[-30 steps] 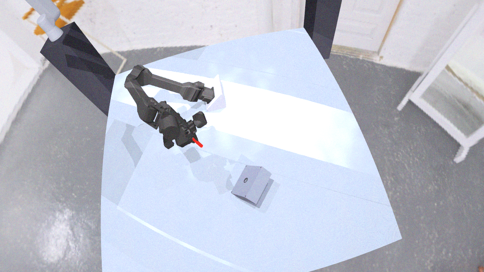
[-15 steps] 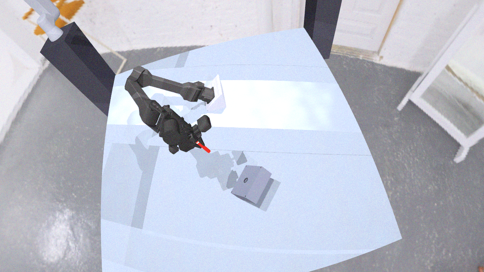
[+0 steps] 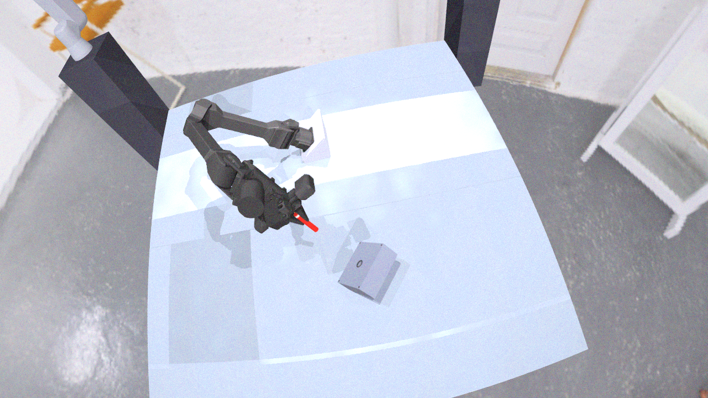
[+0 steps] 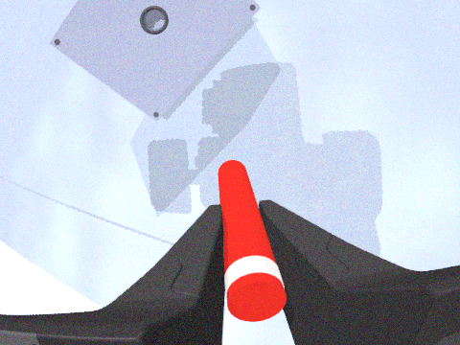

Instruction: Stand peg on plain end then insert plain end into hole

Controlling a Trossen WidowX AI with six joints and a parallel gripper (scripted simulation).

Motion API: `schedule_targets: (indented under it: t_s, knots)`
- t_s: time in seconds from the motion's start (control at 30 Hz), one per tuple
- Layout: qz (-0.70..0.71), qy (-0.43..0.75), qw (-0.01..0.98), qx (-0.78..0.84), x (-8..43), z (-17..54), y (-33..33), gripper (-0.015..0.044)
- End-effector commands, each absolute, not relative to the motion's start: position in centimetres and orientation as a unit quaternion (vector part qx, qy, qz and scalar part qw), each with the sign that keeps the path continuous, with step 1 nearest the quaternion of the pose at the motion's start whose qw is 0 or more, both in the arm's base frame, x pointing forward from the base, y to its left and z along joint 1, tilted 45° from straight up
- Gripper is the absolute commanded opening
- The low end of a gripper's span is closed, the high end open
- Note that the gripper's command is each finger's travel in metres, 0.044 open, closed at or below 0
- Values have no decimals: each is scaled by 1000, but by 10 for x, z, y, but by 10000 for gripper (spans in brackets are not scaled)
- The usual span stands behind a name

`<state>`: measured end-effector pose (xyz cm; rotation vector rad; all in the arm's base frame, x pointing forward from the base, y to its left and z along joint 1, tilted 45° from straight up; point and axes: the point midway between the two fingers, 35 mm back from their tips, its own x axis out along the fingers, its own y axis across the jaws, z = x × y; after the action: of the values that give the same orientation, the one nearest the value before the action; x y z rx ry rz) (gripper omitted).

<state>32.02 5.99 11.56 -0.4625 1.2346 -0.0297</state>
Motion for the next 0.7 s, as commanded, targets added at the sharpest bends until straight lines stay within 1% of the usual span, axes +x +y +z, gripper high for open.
schedule_targets:
  t_s: [0.0,0.67]
  knots:
    - [-3,567,797,-209,328,113,66,0]
    - [41,521,835,-172,366,106,91,0]
